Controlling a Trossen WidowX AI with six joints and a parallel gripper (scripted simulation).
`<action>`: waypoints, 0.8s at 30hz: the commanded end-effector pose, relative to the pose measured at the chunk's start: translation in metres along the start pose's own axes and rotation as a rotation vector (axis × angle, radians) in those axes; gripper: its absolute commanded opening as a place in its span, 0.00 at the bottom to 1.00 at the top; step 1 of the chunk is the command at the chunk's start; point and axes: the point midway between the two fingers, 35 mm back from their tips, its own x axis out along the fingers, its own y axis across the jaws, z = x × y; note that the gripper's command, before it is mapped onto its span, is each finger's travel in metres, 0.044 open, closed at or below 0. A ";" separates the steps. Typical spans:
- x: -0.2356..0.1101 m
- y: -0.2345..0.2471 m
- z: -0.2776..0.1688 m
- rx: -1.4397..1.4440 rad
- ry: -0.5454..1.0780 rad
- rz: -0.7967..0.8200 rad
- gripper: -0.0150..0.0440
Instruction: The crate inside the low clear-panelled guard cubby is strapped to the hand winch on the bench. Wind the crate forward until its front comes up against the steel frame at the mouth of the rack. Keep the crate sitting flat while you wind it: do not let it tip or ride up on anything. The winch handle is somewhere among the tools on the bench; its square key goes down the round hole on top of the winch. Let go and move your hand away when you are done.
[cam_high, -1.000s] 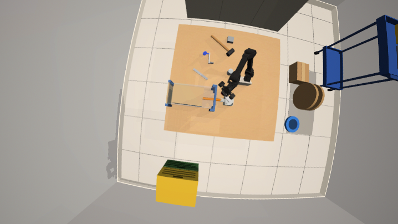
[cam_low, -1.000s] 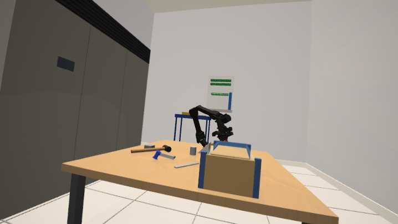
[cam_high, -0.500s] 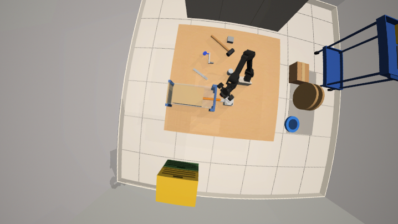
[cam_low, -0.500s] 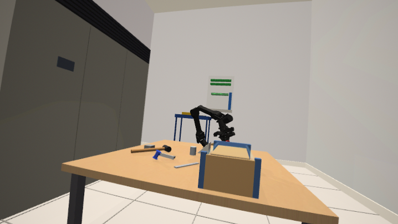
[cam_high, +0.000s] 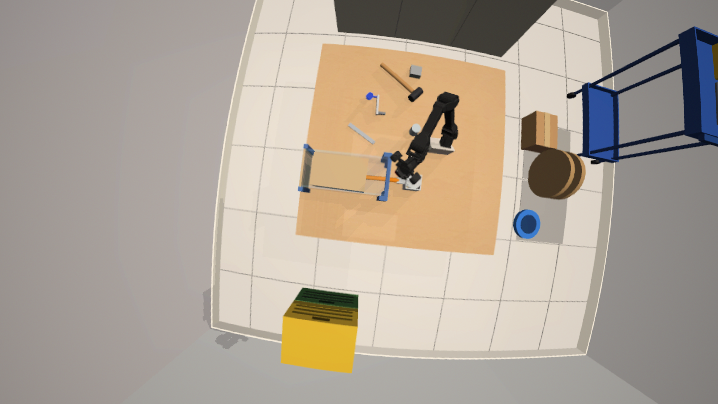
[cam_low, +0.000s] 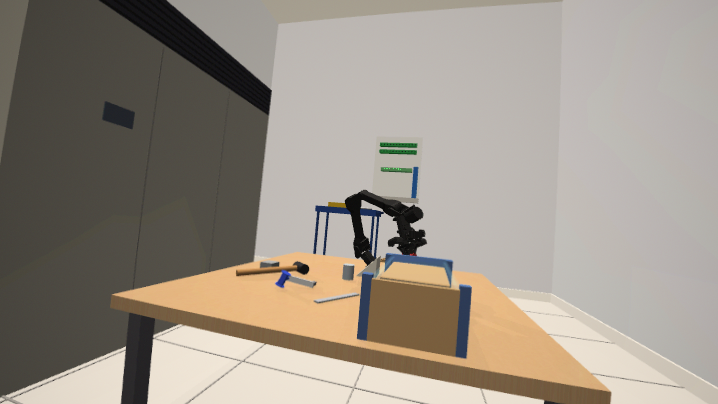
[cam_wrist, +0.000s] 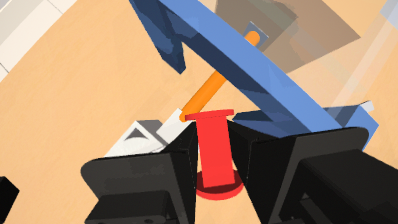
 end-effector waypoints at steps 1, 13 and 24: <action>0.004 0.006 0.009 0.008 -0.012 0.009 0.25; 0.009 0.012 0.019 0.008 -0.012 0.009 0.25; 0.012 0.019 0.027 0.008 -0.013 0.009 0.25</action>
